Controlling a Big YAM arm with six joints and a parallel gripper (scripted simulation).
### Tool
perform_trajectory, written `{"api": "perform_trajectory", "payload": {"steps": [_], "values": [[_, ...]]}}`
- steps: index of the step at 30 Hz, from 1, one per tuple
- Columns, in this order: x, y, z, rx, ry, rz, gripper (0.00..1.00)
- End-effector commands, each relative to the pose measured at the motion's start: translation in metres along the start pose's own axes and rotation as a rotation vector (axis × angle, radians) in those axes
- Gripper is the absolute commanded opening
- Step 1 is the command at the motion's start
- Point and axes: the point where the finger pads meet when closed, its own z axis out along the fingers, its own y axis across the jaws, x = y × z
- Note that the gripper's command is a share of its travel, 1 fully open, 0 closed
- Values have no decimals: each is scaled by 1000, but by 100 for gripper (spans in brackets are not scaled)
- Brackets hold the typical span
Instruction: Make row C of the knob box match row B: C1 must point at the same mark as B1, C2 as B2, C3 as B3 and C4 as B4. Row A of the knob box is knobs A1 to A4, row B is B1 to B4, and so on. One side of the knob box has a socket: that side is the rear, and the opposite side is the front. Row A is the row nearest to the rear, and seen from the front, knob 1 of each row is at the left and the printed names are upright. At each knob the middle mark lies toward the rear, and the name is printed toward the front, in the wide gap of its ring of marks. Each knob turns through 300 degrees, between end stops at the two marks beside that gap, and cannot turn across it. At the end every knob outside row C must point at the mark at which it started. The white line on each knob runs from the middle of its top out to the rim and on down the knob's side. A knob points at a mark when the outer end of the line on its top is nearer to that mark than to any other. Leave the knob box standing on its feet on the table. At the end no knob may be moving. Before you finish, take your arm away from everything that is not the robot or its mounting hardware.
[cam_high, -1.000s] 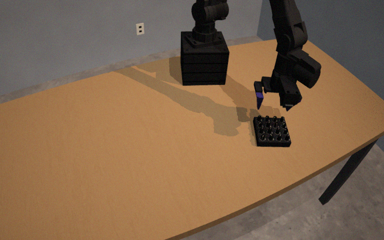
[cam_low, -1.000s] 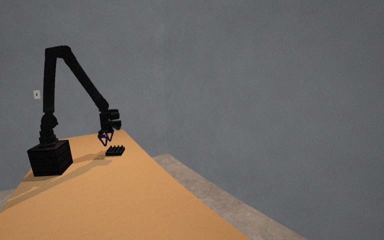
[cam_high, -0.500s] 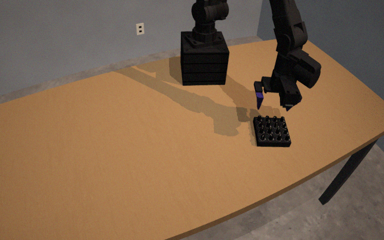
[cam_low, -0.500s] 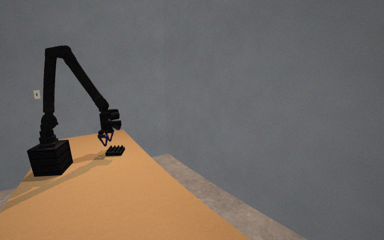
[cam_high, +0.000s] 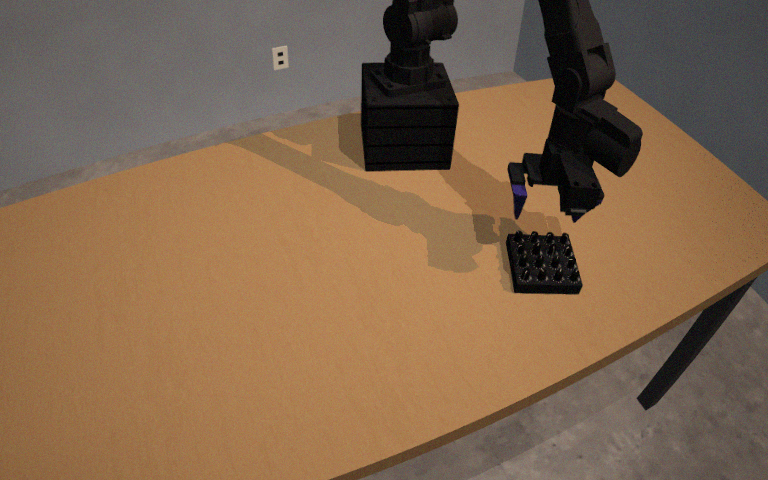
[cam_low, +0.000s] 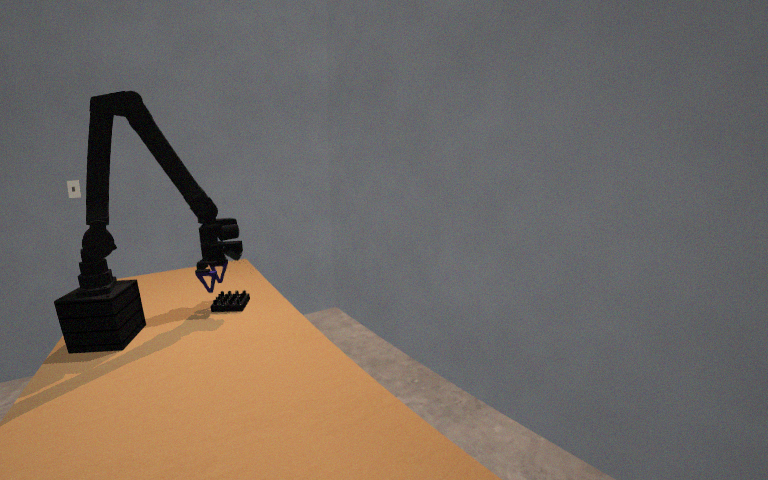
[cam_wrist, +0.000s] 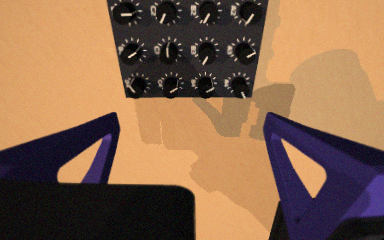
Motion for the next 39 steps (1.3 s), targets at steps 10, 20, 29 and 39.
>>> {"api": "perform_trajectory", "payload": {"steps": [10,20,29,39], "values": [[-5,7,-7,-18,-29,4,100],[-5,7,-7,-18,-29,4,100],[-5,7,-7,-18,-29,4,100],[-33,12,-10,-14,-21,261,100]]}}
